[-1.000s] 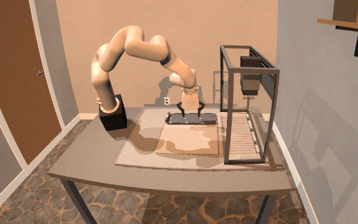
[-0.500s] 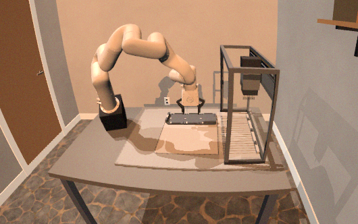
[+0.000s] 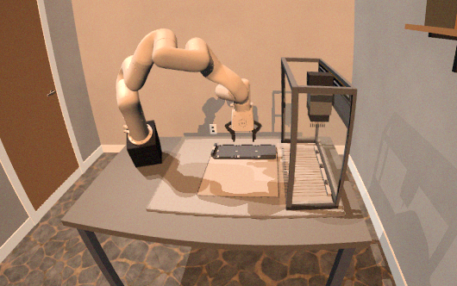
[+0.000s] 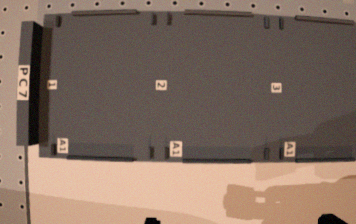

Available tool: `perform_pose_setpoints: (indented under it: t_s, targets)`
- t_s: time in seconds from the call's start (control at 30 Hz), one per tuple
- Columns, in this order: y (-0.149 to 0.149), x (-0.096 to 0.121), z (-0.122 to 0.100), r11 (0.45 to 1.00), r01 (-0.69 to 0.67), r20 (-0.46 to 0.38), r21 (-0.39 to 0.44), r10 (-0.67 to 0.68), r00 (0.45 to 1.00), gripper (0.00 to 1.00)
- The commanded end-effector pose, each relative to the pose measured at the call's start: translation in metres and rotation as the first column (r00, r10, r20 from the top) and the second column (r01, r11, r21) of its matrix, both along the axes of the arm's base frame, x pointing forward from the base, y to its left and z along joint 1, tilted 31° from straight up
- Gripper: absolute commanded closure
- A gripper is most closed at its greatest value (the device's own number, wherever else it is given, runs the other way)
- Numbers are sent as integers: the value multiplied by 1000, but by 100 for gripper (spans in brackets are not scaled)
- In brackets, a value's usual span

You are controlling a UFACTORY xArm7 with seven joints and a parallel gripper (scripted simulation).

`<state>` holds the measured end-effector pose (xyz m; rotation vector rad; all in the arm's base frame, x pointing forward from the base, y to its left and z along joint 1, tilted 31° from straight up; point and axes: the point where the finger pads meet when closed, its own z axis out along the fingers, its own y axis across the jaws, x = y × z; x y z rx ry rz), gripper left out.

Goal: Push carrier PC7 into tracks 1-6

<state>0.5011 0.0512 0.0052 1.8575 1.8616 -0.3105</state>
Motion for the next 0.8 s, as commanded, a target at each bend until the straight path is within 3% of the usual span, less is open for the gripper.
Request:
perform_pose_setpoints:
  t_s: [0.0, 0.27, 0.77]
  targets:
    - [3, 1, 3, 1000, -2, 3, 2, 2, 1000, 0]
    - [3, 1, 3, 1000, -2, 3, 2, 2, 1000, 0]
    - [60, 3, -29, 1000, -2, 3, 3, 2, 1000, 0]
